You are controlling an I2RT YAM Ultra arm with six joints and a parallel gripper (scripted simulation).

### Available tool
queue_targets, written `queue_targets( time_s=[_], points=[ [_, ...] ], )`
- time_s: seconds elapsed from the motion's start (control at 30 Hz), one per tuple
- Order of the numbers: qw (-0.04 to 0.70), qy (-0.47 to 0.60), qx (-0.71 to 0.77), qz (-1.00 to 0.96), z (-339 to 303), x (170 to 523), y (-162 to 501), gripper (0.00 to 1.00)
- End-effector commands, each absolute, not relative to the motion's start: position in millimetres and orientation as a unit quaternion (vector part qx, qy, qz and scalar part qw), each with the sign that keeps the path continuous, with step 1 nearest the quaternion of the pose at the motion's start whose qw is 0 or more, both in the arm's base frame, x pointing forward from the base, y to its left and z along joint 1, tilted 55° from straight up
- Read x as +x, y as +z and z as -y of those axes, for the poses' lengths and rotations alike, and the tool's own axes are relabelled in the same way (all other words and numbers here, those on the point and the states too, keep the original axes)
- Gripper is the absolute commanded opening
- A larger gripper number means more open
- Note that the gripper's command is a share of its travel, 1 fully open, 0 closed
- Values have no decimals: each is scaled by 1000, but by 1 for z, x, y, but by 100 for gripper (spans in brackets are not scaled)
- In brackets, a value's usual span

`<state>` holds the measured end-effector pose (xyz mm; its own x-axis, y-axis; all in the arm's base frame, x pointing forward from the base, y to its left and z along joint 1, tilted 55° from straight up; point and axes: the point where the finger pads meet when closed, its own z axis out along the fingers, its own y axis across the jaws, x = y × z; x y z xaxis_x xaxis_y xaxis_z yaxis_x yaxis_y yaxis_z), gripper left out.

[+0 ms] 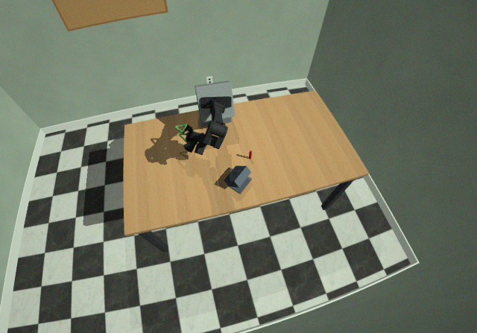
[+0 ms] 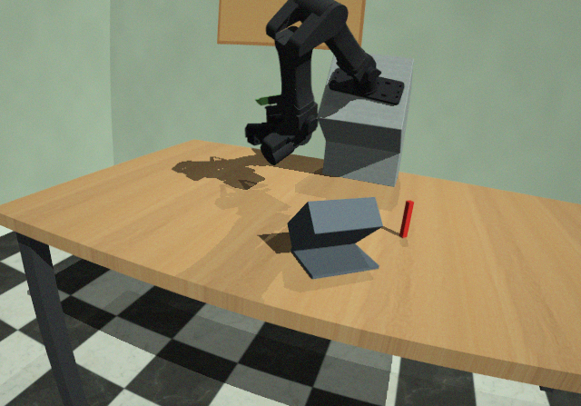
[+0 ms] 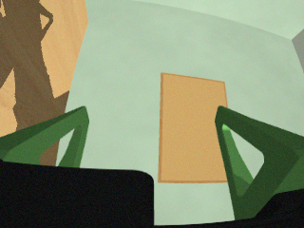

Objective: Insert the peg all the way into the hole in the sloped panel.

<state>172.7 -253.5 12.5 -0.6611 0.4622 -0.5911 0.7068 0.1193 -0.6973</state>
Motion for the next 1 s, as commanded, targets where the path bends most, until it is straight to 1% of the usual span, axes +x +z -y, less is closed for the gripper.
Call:
queue_targets(
  time_s=[0.0, 0.53, 0.97],
  points=[
    [114, -534, 397, -738, 254, 172, 13, 100],
    [114, -534, 397, -738, 254, 172, 13, 100],
    [174, -492, 314, -793, 217, 232, 30, 100]
  ],
)
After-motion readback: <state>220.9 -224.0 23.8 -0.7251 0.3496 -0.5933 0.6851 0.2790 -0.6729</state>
